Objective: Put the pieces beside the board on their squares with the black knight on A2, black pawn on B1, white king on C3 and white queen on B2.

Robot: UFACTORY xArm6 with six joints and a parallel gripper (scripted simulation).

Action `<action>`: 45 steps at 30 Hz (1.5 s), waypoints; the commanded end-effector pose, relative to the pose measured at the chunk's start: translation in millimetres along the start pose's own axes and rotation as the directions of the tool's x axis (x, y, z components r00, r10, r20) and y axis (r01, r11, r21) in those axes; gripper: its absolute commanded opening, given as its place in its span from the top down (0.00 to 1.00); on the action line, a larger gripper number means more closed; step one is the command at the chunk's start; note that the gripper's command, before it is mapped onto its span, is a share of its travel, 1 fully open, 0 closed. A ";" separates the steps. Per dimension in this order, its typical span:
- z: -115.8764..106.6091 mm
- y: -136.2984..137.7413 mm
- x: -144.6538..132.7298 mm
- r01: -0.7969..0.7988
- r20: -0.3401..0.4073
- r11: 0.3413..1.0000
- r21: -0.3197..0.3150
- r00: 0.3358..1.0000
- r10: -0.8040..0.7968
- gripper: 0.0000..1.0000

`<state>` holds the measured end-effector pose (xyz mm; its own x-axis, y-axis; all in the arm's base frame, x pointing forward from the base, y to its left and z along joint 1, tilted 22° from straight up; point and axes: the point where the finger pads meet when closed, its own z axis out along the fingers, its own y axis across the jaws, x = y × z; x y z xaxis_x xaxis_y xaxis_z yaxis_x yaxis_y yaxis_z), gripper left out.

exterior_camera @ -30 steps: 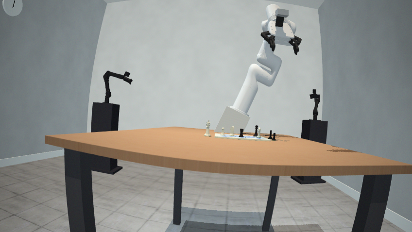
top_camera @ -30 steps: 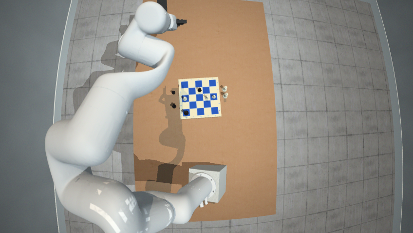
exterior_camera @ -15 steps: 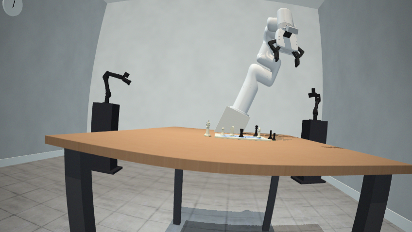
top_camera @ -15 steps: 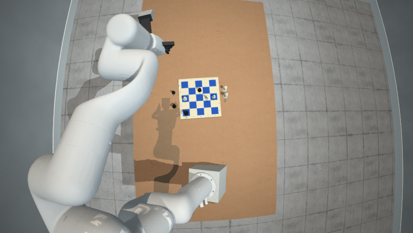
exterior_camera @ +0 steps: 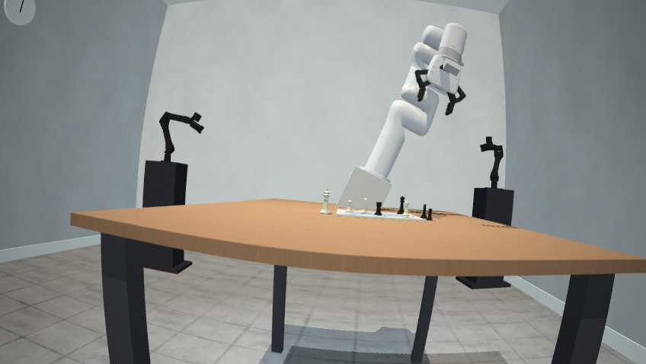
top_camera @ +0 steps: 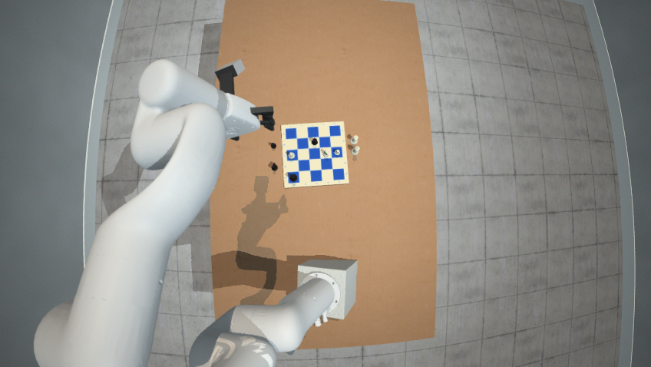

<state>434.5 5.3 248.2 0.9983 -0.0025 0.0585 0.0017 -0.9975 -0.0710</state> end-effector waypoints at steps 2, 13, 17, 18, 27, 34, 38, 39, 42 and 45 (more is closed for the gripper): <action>0.9 -3.0 -23.1 -0.070 0.096 0.990 -0.121 0.992 0.082 0.00; 17.2 -24.0 3.3 -0.234 0.129 0.933 -0.273 0.952 0.277 0.00; 22.3 -30.0 10.0 -0.275 0.122 0.908 -0.317 0.937 0.326 0.00; 27.9 -36.2 16.5 -0.314 0.108 0.878 -0.361 0.921 0.374 0.00; 46.5 -56.4 34.8 -0.431 0.025 0.760 -0.486 0.863 0.505 0.00; 60.3 -71.1 45.4 -0.507 -0.062 0.663 -0.552 0.817 0.573 0.00; 67.5 -78.6 50.1 -0.544 -0.113 0.610 -0.576 0.792 0.599 0.00; 67.5 -78.6 50.1 -0.544 -0.113 0.610 -0.576 0.792 0.599 0.00; 82.1 -94.0 58.0 -0.617 -0.226 0.501 -0.607 0.738 0.635 0.00; 89.4 -101.8 61.2 -0.652 -0.286 0.446 -0.613 0.709 0.645 0.00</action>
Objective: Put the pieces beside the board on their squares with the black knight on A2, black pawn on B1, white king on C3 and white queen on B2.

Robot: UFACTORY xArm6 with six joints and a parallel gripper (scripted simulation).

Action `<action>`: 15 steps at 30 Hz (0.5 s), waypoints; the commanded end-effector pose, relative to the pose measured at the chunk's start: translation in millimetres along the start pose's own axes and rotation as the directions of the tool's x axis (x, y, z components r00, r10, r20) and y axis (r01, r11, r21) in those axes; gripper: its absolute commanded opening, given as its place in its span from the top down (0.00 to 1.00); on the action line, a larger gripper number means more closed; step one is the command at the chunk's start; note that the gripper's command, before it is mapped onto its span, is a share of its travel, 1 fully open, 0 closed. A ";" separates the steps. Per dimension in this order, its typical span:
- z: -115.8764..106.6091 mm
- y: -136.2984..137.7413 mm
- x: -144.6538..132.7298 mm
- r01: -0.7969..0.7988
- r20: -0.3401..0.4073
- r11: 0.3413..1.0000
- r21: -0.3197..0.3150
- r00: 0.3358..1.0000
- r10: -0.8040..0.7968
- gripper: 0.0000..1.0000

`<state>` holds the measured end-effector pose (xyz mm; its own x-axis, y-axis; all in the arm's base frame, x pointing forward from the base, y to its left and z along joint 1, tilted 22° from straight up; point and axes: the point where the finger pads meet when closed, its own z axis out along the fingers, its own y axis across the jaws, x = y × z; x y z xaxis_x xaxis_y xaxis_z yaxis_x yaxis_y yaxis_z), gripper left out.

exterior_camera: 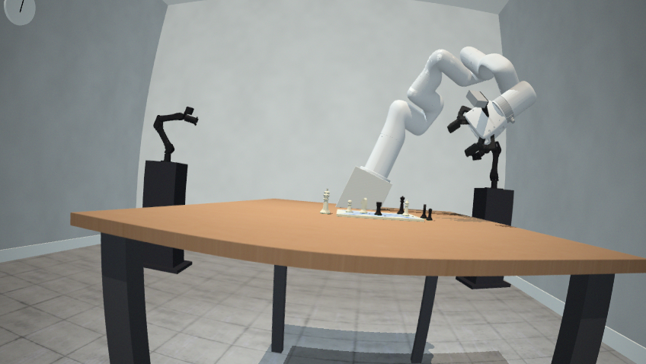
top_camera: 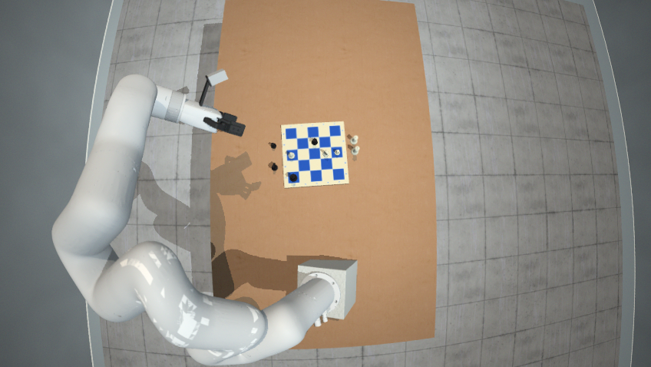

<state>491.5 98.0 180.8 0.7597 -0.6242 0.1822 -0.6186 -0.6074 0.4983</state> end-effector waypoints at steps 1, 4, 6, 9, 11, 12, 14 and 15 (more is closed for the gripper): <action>0.9 -30.4 -8.4 -0.179 -0.088 0.979 -0.101 0.981 0.170 0.00; 1.9 -40.1 -12.7 -0.238 -0.128 0.964 -0.115 0.966 0.223 0.00; 3.1 -49.4 -17.3 -0.296 -0.169 0.947 -0.123 0.947 0.273 0.00; 4.3 -58.3 -22.2 -0.351 -0.211 0.928 -0.125 0.923 0.321 0.00; 4.3 -58.3 -22.2 -0.351 -0.211 0.928 -0.125 0.923 0.321 0.00; 5.5 -66.5 -27.3 -0.404 -0.252 0.907 -0.122 0.896 0.365 0.00; 6.9 -74.3 -32.5 -0.454 -0.291 0.884 -0.114 0.866 0.407 0.00; 6.9 -74.3 -32.5 -0.454 -0.291 0.884 -0.114 0.866 0.407 0.00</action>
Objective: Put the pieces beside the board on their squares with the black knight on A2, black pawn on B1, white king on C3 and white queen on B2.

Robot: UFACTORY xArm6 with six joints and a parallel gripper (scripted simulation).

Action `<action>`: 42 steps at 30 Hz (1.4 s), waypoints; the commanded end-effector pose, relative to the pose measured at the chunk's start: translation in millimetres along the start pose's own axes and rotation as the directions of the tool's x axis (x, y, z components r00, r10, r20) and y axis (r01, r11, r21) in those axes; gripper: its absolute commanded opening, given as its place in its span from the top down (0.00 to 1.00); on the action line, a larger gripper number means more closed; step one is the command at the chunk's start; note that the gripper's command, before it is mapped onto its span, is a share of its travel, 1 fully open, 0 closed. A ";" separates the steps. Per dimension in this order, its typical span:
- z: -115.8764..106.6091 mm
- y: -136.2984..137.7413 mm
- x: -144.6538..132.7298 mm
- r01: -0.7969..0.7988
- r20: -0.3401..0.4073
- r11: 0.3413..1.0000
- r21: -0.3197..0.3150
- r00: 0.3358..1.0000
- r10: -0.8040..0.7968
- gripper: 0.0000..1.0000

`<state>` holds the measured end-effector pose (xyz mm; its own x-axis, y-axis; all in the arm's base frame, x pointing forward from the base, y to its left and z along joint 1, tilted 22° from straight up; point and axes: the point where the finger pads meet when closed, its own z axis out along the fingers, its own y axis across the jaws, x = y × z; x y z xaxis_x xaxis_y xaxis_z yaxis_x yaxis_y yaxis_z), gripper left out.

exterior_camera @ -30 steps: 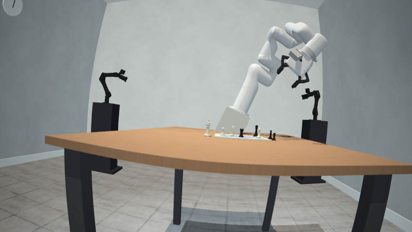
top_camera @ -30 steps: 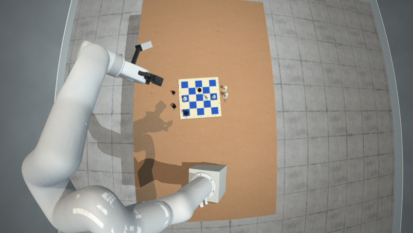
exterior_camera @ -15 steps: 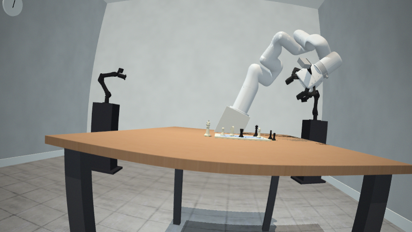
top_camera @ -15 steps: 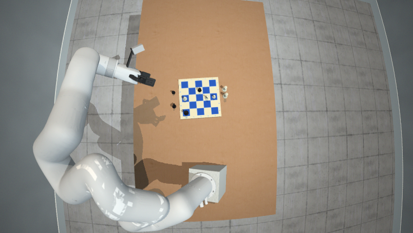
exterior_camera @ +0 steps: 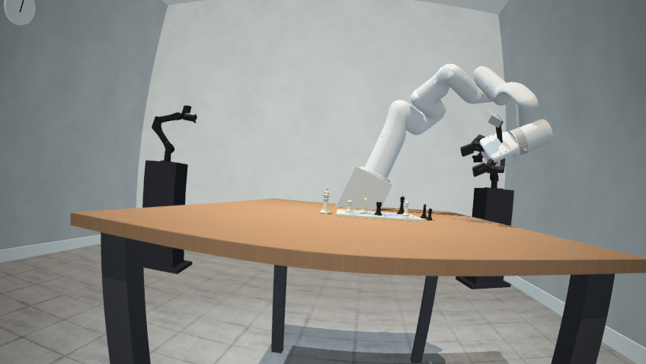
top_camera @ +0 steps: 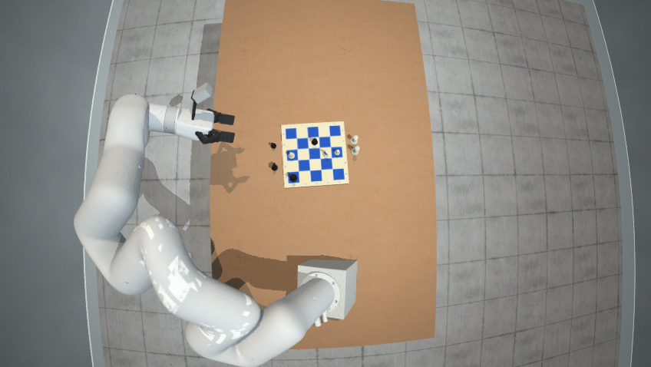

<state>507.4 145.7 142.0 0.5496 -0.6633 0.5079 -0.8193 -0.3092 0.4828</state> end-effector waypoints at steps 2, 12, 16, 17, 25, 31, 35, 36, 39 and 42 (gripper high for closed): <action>-4.0 -17.6 -19.8 -0.169 -0.106 0.985 -0.047 0.981 0.163 0.00; -5.9 -32.7 -47.2 -0.350 -0.228 0.937 -0.011 0.913 0.339 0.00; -6.4 -39.6 -64.2 -0.449 -0.291 0.893 0.035 0.850 0.439 0.00; -6.4 -39.6 -64.2 -0.449 -0.291 0.893 0.035 0.850 0.439 0.00; -6.4 -46.3 -88.1 -0.568 -0.358 0.814 0.122 0.739 0.570 0.00; -6.3 -47.3 -92.7 -0.588 -0.368 0.796 0.142 0.716 0.594 0.00; -6.3 -47.4 -93.4 -0.591 -0.369 0.794 0.145 0.712 0.598 0.00; -6.3 -47.4 -93.4 -0.591 -0.369 0.794 0.145 0.712 0.598 0.00; -6.3 -47.4 -93.4 -0.591 -0.369 0.794 0.145 0.712 0.598 0.00; -6.3 -47.4 -93.4 -0.591 -0.369 0.794 0.145 0.712 0.598 0.00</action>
